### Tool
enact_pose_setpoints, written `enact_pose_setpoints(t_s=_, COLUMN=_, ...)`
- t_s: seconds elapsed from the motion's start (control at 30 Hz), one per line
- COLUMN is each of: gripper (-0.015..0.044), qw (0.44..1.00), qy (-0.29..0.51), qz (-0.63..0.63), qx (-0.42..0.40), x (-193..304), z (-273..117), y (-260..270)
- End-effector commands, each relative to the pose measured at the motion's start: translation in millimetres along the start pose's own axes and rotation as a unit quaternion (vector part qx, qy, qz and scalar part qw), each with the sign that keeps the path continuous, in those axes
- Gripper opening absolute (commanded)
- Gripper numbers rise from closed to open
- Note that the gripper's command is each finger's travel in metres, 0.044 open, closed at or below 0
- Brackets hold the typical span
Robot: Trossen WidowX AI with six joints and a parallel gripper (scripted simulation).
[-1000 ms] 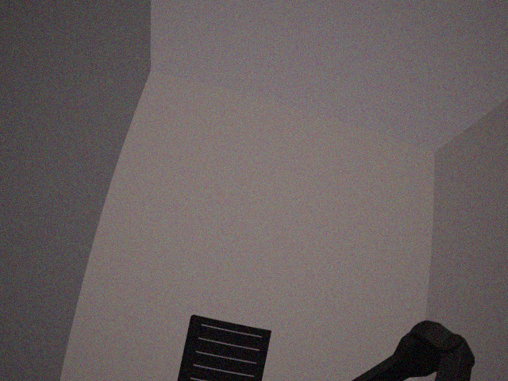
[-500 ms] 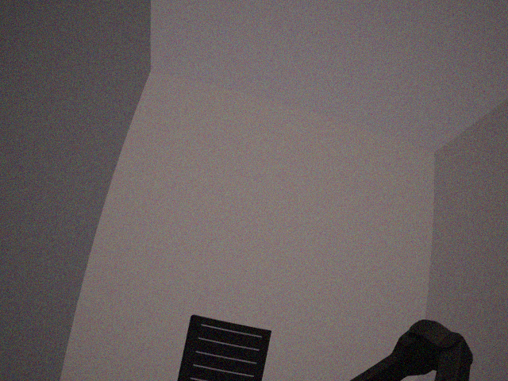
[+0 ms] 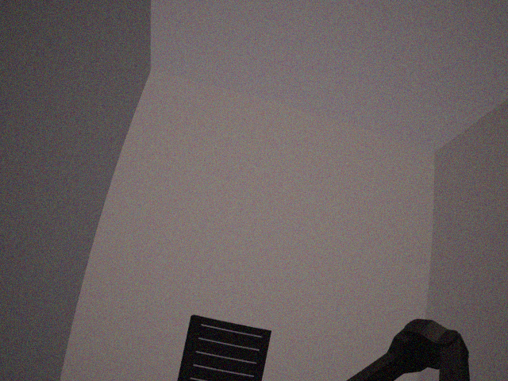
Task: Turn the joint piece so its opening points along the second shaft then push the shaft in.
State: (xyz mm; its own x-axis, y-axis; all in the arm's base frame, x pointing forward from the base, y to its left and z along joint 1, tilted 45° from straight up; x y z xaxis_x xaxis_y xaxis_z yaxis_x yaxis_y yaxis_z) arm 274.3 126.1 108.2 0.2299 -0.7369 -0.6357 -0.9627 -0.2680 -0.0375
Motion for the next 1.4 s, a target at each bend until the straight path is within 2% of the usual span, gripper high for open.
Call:
enact_pose_setpoints(t_s=0.0, gripper=0.0, qw=0.999, qy=0.036, qz=0.016, qx=-0.002, x=-6.2, z=-1.8, y=0.8)
enact_pose_setpoints(t_s=1.37, gripper=0.0, qw=0.998, qy=0.054, qz=0.01, qx=0.002, x=-6.3, z=-8.3, y=1.1)
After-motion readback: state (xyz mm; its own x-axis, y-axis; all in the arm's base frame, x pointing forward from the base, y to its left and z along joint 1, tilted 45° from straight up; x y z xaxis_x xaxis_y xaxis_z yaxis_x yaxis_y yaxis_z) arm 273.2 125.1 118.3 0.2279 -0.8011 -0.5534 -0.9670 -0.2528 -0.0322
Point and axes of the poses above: the point midway between the two fingers, 35 mm back from their tips, its own z axis out along the fingers, its own y axis across the jaws, x = y × z, the point moved 10 cm from there along -z, back along the fingers, and after that the axes turned 2 degrees about z, right-handed, at the moved point
